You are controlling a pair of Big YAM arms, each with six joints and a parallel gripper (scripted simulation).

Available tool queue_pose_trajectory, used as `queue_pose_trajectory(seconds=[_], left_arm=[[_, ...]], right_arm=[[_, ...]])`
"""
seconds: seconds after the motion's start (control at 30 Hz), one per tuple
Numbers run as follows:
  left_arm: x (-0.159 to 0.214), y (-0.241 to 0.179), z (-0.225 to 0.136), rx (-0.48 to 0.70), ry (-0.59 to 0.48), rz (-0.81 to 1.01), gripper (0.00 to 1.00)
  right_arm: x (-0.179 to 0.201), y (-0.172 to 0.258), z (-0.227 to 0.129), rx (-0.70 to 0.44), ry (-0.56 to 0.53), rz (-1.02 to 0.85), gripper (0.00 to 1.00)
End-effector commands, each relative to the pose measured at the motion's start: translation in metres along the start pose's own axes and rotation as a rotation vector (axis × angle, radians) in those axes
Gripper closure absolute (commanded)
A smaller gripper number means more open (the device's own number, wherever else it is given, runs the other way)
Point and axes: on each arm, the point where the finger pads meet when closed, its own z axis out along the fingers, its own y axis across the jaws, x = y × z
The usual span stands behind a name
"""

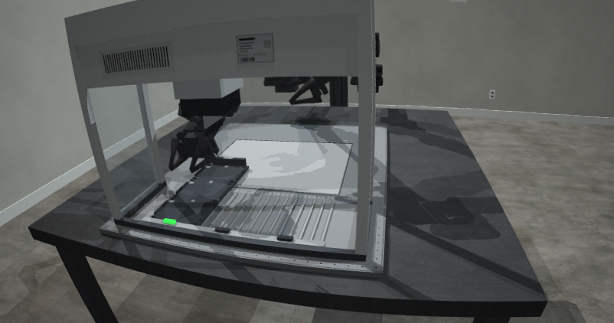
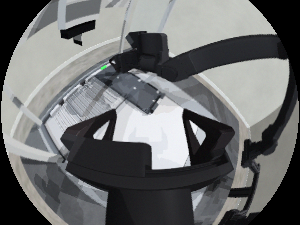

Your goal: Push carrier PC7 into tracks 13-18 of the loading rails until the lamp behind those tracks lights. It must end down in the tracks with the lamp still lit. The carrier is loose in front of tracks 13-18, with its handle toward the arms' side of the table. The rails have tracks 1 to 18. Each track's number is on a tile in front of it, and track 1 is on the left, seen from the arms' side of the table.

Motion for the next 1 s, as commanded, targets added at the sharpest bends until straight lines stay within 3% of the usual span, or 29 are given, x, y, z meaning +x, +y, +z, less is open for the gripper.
queue_pose_trajectory(seconds=[0.0,0.97], left_arm=[[-0.021,0.014,0.0061,-0.01,-0.029,0.032,0.0],[-0.021,0.014,0.0061,-0.01,-0.029,0.032,0.0]], right_arm=[[-0.02,-0.0051,0.0218,-0.028,-0.076,-0.049,0.35],[-0.0183,0.0038,0.0216,-0.039,-0.071,-0.053,0.35]])
